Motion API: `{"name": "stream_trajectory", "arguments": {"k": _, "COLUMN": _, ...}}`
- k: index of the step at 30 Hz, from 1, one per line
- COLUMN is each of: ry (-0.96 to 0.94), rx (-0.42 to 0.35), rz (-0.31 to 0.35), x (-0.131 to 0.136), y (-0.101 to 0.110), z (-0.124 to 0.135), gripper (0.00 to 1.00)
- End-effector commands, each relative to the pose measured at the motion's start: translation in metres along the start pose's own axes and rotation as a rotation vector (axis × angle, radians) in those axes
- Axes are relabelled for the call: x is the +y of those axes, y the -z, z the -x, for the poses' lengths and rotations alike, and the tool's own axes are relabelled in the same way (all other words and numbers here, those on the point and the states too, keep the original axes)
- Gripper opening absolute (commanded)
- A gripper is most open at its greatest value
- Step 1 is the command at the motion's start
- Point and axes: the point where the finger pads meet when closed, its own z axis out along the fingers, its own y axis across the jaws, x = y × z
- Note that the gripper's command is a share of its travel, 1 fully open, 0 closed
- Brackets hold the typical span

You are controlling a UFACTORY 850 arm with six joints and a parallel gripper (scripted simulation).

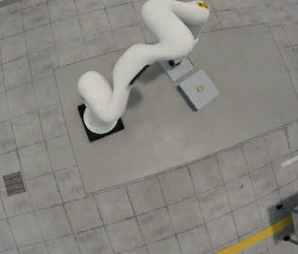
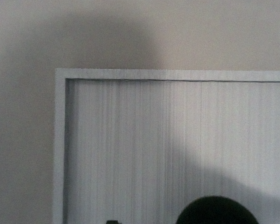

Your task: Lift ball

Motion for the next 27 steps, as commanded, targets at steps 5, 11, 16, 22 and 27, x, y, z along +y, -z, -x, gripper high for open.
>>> {"name": "stream_trajectory", "arguments": {"k": 5, "ry": 0.0, "rx": -0.002, "rz": 0.006, "x": 0.006, "y": -0.017, "z": 0.0, "gripper": 1.0}}
{"name": "stream_trajectory", "arguments": {"k": 11, "ry": 0.0, "rx": -0.002, "rz": 0.006, "x": 0.006, "y": -0.017, "z": 0.0, "gripper": 0.0}}
{"name": "stream_trajectory", "arguments": {"k": 16, "ry": 0.0, "rx": -0.002, "rz": 0.006, "x": 0.006, "y": -0.017, "z": 0.0, "gripper": 0.0}}
{"name": "stream_trajectory", "arguments": {"k": 22, "ry": 0.0, "rx": -0.002, "rz": 0.006, "x": 0.007, "y": -0.014, "z": 0.0, "gripper": 0.0}}
{"name": "stream_trajectory", "arguments": {"k": 27, "ry": -0.001, "rx": -0.004, "rz": 0.006, "x": 0.008, "y": 0.034, "z": -0.001, "gripper": 0.0}}
